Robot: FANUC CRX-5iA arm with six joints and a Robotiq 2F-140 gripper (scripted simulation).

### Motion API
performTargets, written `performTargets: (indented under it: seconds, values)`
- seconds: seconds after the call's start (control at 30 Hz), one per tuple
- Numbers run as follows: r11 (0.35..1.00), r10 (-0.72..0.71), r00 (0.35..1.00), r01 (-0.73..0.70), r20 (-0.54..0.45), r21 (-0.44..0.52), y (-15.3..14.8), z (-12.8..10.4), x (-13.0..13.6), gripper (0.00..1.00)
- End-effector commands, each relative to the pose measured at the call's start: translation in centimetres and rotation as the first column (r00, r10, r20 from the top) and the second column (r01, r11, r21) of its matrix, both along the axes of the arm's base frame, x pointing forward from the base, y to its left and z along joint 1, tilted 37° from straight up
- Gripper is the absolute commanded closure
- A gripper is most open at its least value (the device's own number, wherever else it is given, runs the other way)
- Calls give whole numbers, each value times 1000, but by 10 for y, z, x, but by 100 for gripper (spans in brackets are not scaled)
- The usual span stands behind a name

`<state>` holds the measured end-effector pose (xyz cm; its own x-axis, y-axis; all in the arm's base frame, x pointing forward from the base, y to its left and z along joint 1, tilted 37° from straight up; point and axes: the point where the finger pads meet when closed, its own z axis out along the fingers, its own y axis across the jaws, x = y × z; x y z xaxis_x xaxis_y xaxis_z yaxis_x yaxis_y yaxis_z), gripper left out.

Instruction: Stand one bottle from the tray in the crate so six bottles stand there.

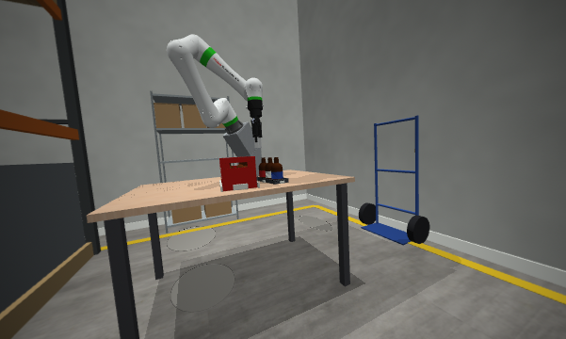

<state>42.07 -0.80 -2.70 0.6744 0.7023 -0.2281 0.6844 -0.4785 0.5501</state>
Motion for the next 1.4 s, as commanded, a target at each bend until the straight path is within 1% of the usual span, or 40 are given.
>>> performTargets:
  seconds: [0.0,0.03,1.03,1.37]
  values:
    - [1000,-8,1000,8,5,-5,58,-39,5,62]
    - [1000,-8,1000,8,5,-5,62,-41,5,62]
    - [1000,-8,1000,8,5,-5,62,-42,6,62]
    - [1000,-8,1000,8,5,-5,60,-45,7,62]
